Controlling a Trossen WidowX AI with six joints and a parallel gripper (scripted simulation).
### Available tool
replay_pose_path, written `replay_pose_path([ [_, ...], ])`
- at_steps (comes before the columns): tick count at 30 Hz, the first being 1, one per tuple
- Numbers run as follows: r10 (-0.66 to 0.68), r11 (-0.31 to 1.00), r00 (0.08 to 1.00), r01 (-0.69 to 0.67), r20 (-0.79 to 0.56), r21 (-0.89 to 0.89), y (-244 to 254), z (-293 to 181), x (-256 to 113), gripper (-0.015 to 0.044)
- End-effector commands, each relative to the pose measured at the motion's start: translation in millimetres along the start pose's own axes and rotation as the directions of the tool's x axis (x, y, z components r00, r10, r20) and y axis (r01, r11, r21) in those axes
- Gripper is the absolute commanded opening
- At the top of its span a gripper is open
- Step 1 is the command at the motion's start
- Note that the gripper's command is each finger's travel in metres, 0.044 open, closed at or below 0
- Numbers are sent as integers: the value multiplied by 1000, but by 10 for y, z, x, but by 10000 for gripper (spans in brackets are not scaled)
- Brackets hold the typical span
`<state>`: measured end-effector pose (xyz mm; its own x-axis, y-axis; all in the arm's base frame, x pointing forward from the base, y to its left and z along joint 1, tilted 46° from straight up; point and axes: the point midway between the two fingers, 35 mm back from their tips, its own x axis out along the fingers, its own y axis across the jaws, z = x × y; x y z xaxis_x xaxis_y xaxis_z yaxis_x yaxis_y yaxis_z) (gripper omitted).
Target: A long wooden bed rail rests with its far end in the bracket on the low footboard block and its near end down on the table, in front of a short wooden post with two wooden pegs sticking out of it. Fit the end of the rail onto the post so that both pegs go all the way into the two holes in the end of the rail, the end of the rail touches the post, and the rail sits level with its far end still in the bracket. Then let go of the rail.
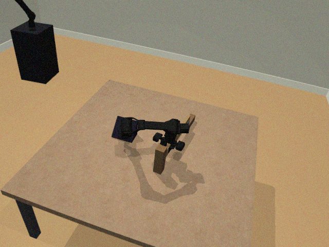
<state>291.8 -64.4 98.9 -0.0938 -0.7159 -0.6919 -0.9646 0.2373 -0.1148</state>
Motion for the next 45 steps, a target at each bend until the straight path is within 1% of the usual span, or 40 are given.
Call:
replay_pose_path([
  [1, -1, 1000, 1000, 1, 3, -2, 4, -3, -12, 0],
  [44, -1, 1000, 1000, 1, 3, -2, 3, -135, -5, 0],
  [45, 0, 1000, 1000, 0, 5, 2, 3, -116, 4, 26],
])
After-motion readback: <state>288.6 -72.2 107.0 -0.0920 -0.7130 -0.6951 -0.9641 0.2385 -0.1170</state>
